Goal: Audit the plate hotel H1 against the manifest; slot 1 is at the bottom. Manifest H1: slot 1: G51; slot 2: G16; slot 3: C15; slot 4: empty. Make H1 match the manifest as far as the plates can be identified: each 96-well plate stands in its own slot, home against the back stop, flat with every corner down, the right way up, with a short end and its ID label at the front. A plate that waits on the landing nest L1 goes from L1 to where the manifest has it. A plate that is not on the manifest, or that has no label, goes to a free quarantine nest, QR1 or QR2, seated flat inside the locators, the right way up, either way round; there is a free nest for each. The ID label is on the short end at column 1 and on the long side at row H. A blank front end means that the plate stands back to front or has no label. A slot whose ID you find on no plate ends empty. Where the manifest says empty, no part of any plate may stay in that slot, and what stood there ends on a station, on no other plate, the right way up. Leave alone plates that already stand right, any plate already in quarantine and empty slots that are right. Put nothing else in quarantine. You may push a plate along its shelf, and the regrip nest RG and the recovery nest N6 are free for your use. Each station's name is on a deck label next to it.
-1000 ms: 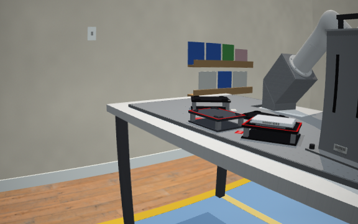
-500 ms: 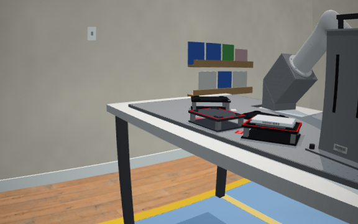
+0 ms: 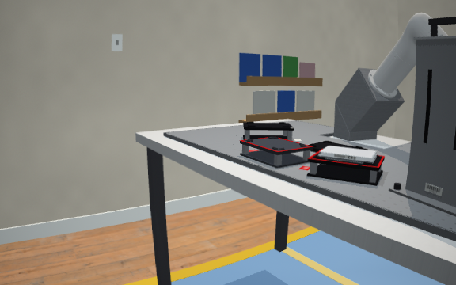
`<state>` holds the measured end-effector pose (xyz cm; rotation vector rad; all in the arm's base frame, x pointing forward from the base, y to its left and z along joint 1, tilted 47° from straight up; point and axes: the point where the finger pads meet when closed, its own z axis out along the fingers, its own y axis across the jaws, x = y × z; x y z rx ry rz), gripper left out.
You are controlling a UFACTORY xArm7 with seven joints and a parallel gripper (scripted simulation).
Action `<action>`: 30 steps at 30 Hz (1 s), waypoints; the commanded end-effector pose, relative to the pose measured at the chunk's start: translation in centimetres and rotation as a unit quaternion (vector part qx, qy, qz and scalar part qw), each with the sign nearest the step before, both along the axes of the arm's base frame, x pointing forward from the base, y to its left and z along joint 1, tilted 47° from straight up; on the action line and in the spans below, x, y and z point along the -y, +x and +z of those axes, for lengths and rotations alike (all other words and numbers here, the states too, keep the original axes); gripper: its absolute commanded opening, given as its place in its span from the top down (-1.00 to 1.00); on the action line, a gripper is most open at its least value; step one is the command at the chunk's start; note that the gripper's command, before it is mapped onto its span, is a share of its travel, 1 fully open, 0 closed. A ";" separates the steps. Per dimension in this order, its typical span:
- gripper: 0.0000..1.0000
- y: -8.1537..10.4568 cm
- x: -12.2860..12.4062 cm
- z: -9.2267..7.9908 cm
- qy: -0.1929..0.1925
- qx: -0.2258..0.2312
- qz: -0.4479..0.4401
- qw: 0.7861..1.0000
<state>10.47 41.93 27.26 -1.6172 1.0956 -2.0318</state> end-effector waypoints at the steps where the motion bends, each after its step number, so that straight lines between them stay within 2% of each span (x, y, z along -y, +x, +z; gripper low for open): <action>1: -1.00 0.7 0.3 0.2 0.001 0.000 0.000 1.000; 30: -1.00 4.5 1.8 0.4 0.001 0.000 0.000 1.000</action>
